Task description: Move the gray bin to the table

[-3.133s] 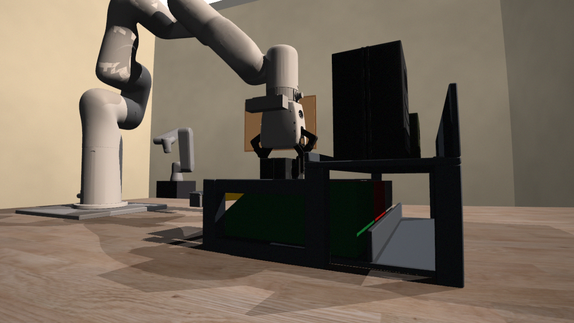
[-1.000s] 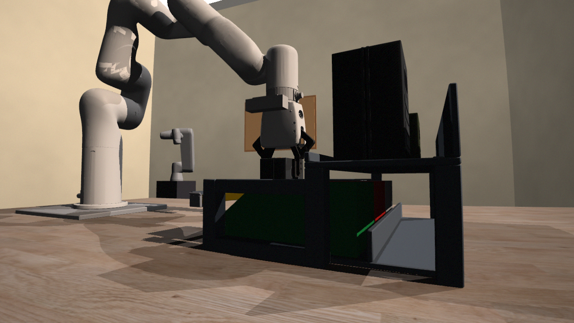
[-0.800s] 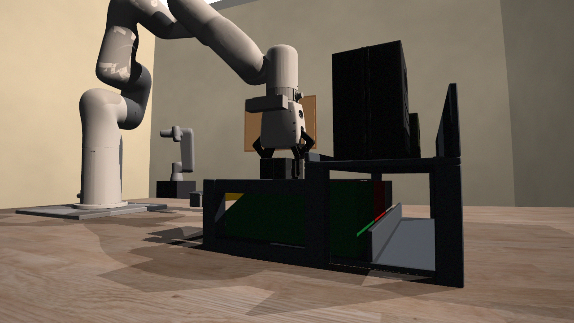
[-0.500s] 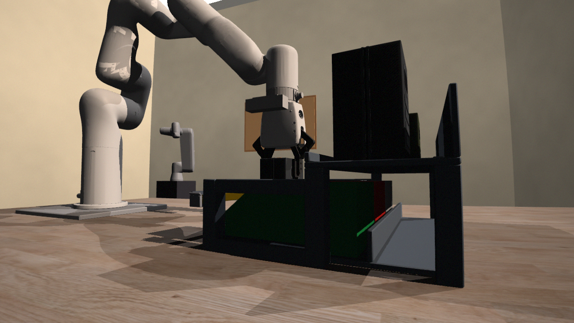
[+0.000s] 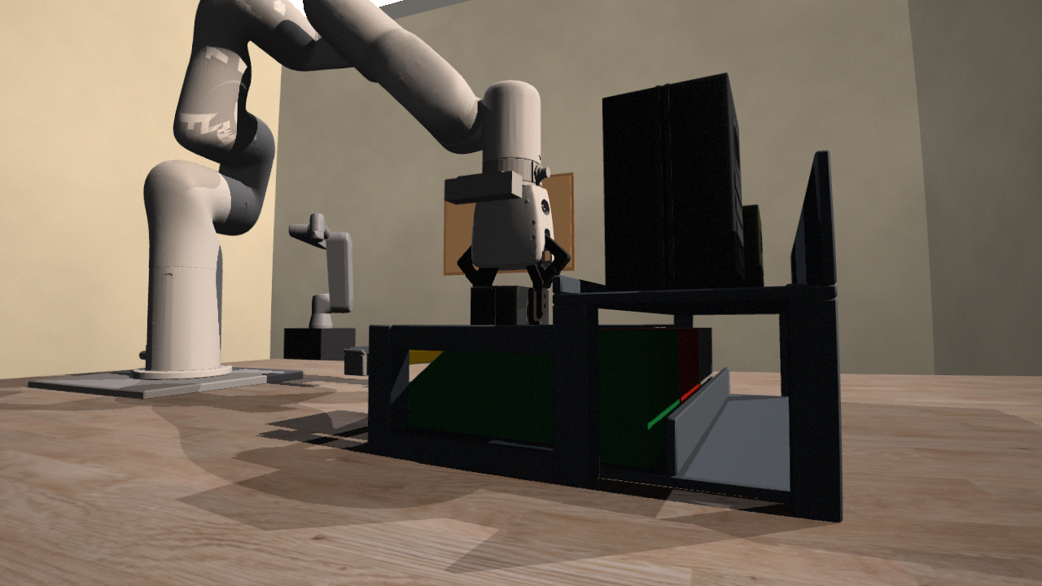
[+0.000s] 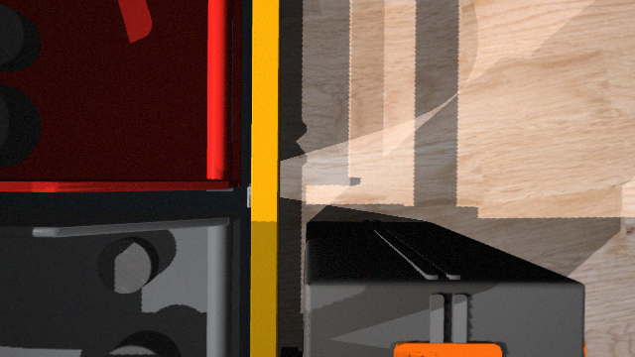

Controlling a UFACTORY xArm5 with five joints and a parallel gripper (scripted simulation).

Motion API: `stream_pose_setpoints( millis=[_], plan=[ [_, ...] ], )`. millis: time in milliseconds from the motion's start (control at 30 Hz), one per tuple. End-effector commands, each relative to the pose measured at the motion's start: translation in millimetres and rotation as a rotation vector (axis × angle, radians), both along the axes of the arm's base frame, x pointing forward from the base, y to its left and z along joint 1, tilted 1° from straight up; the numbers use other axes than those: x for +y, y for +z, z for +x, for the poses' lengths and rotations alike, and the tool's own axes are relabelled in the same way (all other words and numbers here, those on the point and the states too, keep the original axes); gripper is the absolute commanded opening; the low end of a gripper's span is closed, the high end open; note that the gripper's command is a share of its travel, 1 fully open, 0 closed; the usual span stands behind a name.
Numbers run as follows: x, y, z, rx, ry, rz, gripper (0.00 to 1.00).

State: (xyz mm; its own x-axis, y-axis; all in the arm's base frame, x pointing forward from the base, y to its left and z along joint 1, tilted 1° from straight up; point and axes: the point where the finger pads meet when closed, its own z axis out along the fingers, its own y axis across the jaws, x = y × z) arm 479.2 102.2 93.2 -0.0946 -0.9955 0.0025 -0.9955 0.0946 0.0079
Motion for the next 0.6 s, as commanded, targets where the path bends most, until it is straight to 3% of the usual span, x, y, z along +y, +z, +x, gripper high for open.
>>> stream_pose_setpoints(
  millis=[0, 567],
  plan=[
    [0.8, 6.0, 3.0, -0.013, 0.0, -0.011, 0.0],
    [0.9, 15.3, 3.1, -0.013, 0.0, -0.011, 0.0]
  ],
)
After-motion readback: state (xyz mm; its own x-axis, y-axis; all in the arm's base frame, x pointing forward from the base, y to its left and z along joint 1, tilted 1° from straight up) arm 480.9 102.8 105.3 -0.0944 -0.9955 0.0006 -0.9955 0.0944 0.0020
